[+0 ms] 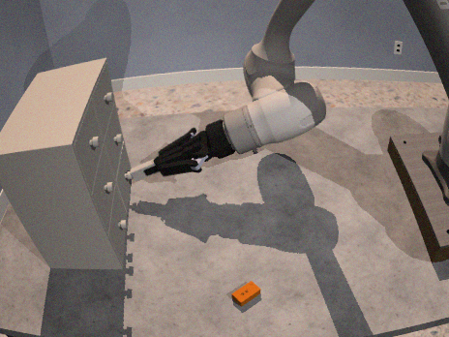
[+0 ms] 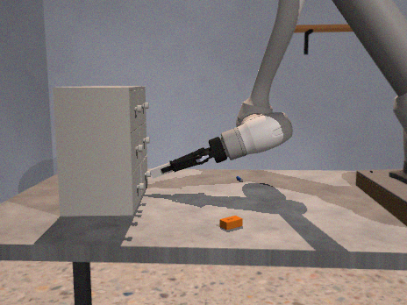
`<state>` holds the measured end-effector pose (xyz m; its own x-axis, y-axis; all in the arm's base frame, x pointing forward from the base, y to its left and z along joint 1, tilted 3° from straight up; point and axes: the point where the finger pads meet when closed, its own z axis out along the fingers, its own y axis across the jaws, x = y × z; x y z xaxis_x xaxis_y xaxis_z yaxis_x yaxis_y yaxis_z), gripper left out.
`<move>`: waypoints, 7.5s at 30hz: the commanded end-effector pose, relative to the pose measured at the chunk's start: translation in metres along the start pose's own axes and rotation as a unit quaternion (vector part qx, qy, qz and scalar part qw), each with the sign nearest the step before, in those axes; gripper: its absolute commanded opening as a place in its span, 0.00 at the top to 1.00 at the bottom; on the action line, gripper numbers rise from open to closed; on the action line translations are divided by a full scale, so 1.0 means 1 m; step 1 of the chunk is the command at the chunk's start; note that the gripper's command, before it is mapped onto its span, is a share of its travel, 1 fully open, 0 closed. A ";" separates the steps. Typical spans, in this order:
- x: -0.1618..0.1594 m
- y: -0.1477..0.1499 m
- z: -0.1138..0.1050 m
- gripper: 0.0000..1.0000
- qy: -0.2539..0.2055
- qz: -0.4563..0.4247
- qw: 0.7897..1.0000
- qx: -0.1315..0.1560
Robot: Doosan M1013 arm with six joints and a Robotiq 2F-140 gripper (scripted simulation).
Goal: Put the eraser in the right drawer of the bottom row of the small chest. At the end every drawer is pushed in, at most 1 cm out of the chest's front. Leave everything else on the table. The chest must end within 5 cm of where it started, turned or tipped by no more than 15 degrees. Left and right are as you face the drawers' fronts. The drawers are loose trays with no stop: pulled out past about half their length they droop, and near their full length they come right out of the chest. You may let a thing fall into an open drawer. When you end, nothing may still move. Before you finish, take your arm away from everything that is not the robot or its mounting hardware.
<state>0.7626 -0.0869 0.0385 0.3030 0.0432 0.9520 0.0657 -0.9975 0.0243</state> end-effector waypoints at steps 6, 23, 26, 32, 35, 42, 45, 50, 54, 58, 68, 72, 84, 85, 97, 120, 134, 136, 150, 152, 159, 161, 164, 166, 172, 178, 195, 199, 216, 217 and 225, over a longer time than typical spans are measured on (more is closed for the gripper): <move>0.000 0.000 0.000 1.00 0.000 0.000 1.000 0.000; -0.010 0.000 -0.028 1.00 0.000 0.000 1.000 0.000; -0.015 0.000 -0.041 1.00 0.000 0.000 1.000 0.000; -0.017 0.000 -0.047 1.00 0.000 0.000 1.000 0.000; -0.012 0.000 -0.053 1.00 0.000 0.000 1.000 0.000; 0.018 0.000 -0.085 1.00 0.000 0.000 1.000 0.000; 0.039 0.000 -0.107 1.00 0.000 0.000 1.000 0.000; 0.057 0.000 -0.127 1.00 0.000 0.000 1.000 0.000; 0.057 0.000 -0.127 1.00 0.000 0.000 1.000 0.000; 0.058 0.000 -0.127 1.00 0.000 0.000 1.000 0.000; 0.059 0.000 -0.130 1.00 -0.014 0.000 1.000 0.000; 0.059 0.000 -0.131 1.00 -0.020 0.000 1.000 0.000; 0.066 0.000 -0.147 1.00 -0.092 0.000 0.996 0.001; 0.067 0.000 -0.149 1.00 -0.100 0.000 0.995 0.000; 0.074 0.000 -0.163 1.00 -0.168 0.000 0.986 0.000; 0.083 0.000 -0.184 1.00 -0.262 0.000 0.965 0.001; 0.091 0.000 -0.202 1.00 -0.343 0.000 0.939 0.001; 0.094 0.000 -0.207 1.00 -0.365 0.000 0.931 0.000; 0.108 0.000 -0.239 1.00 -0.501 0.000 0.866 0.000; 0.110 0.000 -0.243 1.00 -0.516 0.000 0.856 0.000; 0.113 0.000 -0.250 1.00 -0.546 0.000 0.838 0.000; 0.114 0.000 -0.253 1.00 -0.555 0.000 0.832 0.000; 0.115 0.000 -0.255 1.00 -0.564 0.000 0.826 0.000; 0.116 0.000 -0.256 1.00 -0.568 0.000 0.823 0.000; 0.116 0.000 -0.257 1.00 -0.573 0.000 0.820 0.000; 0.117 0.000 -0.257 1.00 -0.573 0.000 0.819 0.000; 0.117 0.000 -0.257 0.00 -0.573 0.000 0.819 0.000; 0.117 0.000 -0.257 0.00 -0.573 0.000 0.819 0.000; 0.117 0.000 -0.257 0.00 -0.573 0.000 0.819 0.000; 0.117 0.000 -0.257 0.00 -0.573 0.000 0.819 0.000; 0.117 0.000 -0.257 0.00 -0.573 0.000 0.819 0.000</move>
<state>0.5533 -0.0961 0.2279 0.9970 0.0666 0.0390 0.0657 -0.9975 0.0245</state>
